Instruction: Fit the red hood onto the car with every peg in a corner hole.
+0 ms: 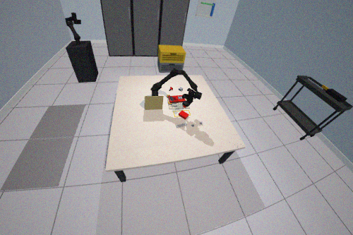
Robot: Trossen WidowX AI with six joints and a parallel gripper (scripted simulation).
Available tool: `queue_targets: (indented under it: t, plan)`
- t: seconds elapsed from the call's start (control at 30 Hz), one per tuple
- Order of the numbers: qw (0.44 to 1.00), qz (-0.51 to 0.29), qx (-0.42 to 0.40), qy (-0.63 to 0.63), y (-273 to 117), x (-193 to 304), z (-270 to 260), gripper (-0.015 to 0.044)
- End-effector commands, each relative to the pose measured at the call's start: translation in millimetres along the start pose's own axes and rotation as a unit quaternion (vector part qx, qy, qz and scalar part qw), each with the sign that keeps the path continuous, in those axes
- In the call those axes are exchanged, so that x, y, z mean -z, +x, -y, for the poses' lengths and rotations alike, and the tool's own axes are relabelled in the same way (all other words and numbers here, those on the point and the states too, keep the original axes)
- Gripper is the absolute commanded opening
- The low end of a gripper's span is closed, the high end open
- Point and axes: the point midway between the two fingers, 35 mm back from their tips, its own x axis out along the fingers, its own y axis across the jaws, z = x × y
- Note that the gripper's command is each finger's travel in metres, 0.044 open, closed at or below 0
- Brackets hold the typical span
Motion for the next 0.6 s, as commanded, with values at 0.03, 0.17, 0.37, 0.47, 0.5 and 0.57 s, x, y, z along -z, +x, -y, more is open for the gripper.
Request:
queue_targets:
  t: [0.03,0.17,0.37,0.47,0.5,0.57]
  plan:
    - [1.000,0.000,0.000,0.002,0.1,0.0,0.0,0.0000]
    - [1.000,0.000,0.000,0.002,0.1,0.0,0.0,0.0000]
    - [0.996,0.000,0.000,0.095,3.2,0.0,-2.4,0.0105]
    - [0.979,0.001,-0.001,0.205,7.0,-0.2,-5.3,0.0184]
    - [0.970,0.001,-0.001,0.242,8.2,-0.3,-6.3,0.0210]
    - [0.950,0.001,-0.001,0.314,10.7,-0.4,-8.2,0.0263]
